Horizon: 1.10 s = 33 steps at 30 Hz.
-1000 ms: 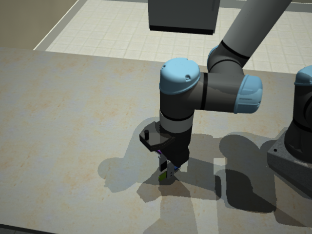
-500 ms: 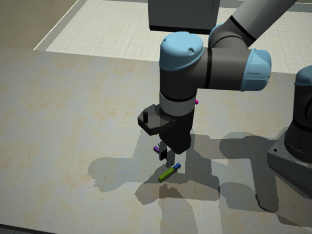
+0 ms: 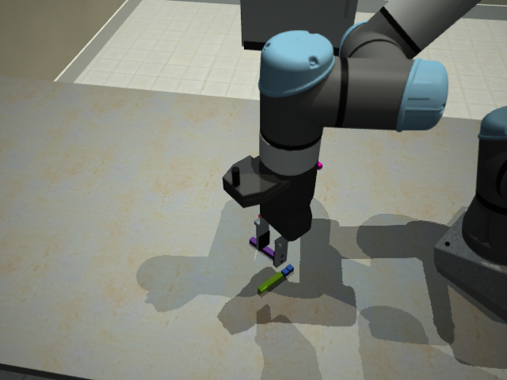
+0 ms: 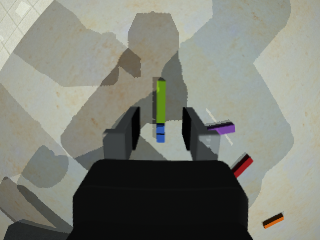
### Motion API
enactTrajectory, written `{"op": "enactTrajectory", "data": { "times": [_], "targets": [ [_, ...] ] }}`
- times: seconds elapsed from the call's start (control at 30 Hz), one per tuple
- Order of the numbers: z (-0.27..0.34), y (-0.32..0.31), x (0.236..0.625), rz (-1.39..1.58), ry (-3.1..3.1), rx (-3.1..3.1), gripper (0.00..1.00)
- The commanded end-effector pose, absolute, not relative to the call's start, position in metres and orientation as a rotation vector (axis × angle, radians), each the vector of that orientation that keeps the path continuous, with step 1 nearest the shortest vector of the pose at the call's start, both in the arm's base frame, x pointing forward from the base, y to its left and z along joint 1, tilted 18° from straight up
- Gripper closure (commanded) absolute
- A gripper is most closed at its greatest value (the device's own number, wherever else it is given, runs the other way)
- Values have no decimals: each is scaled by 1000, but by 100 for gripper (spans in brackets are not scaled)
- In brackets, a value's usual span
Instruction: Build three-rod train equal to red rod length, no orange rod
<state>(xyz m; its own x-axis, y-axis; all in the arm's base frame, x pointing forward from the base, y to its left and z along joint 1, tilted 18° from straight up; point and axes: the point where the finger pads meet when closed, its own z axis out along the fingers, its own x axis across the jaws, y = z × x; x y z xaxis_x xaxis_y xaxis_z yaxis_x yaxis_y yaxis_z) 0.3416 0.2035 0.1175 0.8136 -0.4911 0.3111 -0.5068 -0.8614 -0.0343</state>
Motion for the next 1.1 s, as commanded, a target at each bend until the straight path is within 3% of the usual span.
{"op": "enactTrajectory", "data": {
  "times": [0.0, 0.63, 1.07],
  "targets": [
    [118, 204, 342, 485, -811, 2944, 0],
    [121, 204, 341, 485, -811, 2944, 0],
    [165, 210, 328, 485, -811, 2944, 0]
  ]
}}
